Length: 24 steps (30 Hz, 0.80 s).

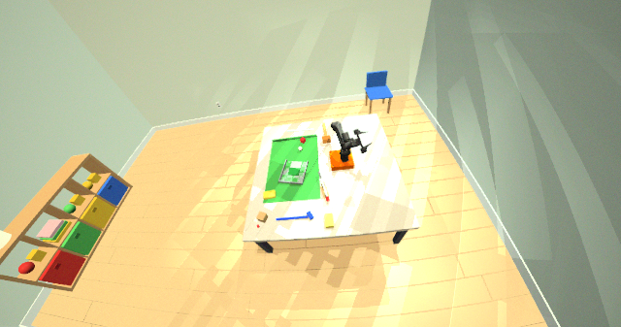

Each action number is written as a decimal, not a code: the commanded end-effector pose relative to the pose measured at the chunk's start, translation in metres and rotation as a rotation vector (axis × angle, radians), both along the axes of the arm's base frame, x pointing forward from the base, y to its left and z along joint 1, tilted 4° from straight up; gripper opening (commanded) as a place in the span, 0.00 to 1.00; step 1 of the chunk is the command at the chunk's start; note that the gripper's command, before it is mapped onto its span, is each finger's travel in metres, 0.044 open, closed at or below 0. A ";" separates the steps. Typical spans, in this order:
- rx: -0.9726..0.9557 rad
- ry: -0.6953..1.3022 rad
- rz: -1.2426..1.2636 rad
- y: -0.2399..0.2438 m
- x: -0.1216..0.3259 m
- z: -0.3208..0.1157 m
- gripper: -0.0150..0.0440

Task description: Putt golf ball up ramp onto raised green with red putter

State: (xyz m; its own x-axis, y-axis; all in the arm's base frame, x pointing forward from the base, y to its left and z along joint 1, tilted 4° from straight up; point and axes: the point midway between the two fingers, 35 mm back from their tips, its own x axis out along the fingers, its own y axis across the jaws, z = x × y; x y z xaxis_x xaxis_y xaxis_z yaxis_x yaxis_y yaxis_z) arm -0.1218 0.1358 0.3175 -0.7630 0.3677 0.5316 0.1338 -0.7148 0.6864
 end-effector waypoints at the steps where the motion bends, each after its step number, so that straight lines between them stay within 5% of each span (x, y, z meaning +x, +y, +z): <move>1: 0.000 -0.001 -0.007 0.001 0.000 0.000 0.98; 14: -0.133 -0.380 -0.809 0.144 0.107 -0.032 1.00; 24: -0.316 -0.801 -1.128 0.176 0.206 -0.083 1.00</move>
State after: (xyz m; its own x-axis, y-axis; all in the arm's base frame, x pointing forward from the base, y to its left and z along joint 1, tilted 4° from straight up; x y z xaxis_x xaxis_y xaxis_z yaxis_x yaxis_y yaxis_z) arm 0.0233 0.2982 0.2652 -0.2319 0.9694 0.0809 -0.7644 -0.2331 0.6011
